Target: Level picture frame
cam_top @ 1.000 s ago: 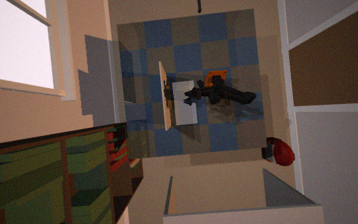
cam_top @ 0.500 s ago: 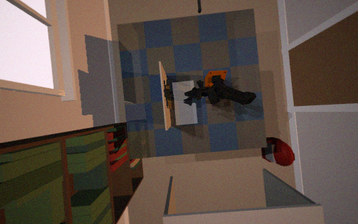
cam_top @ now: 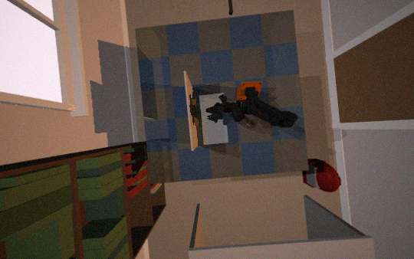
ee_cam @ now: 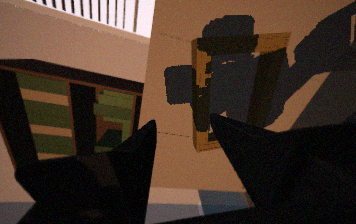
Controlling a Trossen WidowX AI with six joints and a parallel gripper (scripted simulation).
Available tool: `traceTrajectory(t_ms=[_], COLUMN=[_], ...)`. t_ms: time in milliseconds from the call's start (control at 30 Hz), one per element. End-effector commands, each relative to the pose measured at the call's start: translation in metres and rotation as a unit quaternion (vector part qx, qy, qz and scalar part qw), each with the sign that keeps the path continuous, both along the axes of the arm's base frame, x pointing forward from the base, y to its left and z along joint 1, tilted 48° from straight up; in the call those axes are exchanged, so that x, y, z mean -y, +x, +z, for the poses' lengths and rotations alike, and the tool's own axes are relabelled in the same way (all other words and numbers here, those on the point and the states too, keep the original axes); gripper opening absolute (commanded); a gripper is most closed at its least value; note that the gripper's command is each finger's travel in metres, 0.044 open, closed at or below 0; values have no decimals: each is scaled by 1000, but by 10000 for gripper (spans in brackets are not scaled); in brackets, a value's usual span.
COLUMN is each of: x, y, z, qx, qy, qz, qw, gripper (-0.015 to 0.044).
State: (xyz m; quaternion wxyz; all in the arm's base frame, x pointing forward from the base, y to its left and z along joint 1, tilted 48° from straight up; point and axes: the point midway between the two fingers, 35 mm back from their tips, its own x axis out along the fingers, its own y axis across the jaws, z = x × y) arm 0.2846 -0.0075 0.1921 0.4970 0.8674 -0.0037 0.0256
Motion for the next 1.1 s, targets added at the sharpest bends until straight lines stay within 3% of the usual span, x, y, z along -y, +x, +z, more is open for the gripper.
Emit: traceTrajectory(t_ms=[0, 233, 1067], x=[-11, -29, -30], y=[17, 32, 50], z=[-9, -27, -25], qx=[1, 1, 2], qy=[-1, 0, 0], qz=[-2, -2, -2], qw=[1000, 1000, 1000], gripper=[260, 260, 260])
